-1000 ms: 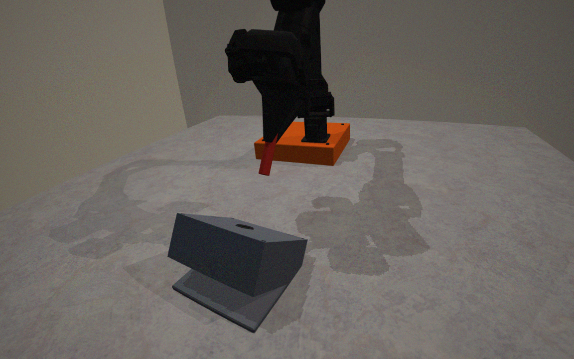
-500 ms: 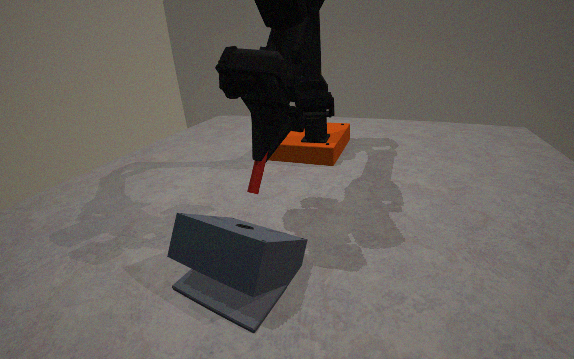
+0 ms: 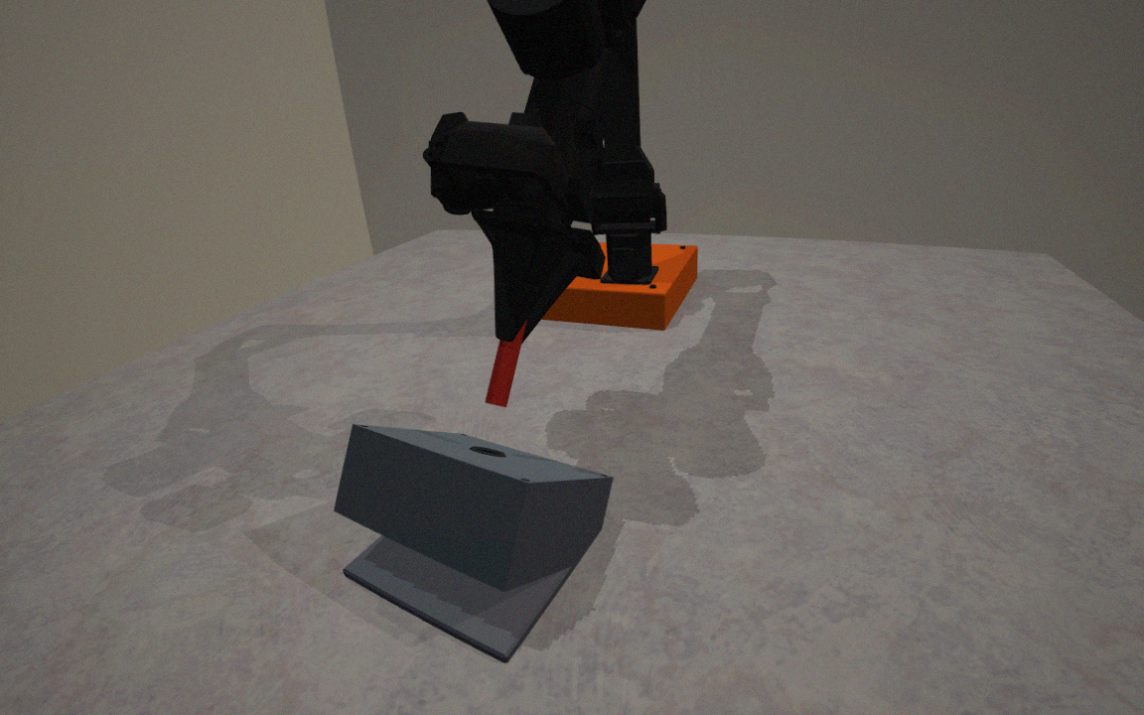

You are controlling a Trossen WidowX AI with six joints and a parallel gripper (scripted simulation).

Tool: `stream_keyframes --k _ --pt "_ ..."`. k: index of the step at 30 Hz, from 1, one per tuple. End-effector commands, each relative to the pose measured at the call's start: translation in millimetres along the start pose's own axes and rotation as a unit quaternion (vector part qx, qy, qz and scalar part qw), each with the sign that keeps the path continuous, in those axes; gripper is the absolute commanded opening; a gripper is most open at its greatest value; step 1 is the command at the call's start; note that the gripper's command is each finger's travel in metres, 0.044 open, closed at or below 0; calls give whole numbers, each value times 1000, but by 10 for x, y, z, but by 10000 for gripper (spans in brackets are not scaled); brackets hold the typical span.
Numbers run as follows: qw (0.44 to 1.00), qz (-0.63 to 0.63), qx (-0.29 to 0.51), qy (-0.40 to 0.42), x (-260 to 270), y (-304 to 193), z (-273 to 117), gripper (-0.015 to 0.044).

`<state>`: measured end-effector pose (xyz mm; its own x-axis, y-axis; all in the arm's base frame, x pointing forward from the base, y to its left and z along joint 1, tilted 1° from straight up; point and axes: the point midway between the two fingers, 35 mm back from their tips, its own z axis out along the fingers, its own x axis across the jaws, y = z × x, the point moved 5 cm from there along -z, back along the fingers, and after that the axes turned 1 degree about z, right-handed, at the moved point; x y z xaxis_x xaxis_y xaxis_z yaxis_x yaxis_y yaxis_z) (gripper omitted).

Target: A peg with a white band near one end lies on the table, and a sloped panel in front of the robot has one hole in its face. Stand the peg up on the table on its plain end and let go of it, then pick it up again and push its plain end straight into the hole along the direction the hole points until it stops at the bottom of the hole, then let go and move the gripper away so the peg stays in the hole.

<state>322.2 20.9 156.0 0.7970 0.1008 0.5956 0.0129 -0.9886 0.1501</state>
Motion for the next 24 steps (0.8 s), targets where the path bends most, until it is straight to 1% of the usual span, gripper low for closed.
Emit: stream_keyframes --k 1,18,24 --pt "1000 -2 3 -2 -7 -5 49 0" --pt "1000 -1 2 -2 -15 -11 243 0" --pt "1000 3 0 2 4 0 201 0"
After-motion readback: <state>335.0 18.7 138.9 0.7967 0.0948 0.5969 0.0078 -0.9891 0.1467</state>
